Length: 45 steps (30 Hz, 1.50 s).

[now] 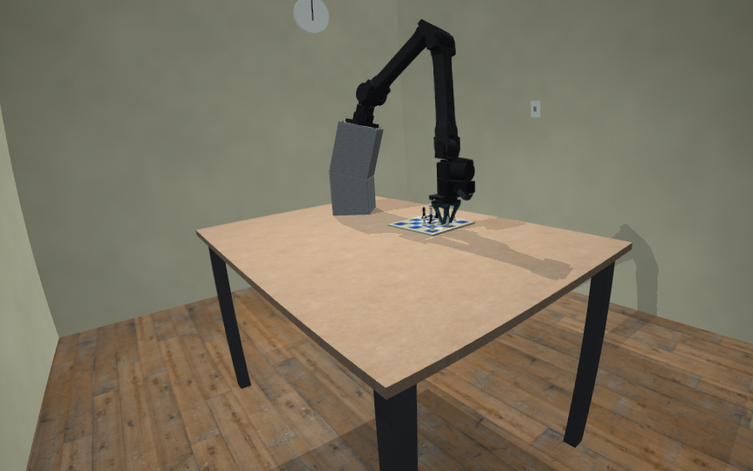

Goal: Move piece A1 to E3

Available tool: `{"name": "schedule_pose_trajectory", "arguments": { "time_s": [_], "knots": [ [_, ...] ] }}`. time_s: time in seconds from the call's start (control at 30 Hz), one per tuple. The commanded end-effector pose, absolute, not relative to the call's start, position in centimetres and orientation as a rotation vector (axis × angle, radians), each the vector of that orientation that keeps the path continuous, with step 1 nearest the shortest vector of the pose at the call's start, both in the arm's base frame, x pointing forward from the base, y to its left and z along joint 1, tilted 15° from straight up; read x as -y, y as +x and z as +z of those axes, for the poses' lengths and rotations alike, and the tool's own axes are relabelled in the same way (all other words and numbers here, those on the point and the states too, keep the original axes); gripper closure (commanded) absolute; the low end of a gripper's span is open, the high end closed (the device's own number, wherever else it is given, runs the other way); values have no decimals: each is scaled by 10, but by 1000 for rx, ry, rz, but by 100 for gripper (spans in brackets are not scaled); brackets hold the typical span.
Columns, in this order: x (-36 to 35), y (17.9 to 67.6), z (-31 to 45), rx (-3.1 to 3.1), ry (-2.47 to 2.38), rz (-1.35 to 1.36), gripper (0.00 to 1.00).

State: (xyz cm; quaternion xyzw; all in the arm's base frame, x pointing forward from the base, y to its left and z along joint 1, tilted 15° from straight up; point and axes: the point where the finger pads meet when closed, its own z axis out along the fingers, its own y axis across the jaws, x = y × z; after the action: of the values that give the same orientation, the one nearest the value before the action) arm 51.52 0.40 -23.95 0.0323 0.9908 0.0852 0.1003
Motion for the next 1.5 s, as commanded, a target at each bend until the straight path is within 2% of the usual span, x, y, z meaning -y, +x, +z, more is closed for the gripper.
{"name": "schedule_pose_trajectory", "arguments": {
  "time_s": [0.0,1.03,1.17,1.2,1.47],
  "knots": [
    [-11,527,-236,-2899,78,246,67],
    [17,509,-137,-2892,92,243,67],
    [16,495,-156,-2937,107,251,67],
    [16,498,-152,-2926,105,249,0],
    [17,511,-140,-2895,100,244,0]
  ]
}}
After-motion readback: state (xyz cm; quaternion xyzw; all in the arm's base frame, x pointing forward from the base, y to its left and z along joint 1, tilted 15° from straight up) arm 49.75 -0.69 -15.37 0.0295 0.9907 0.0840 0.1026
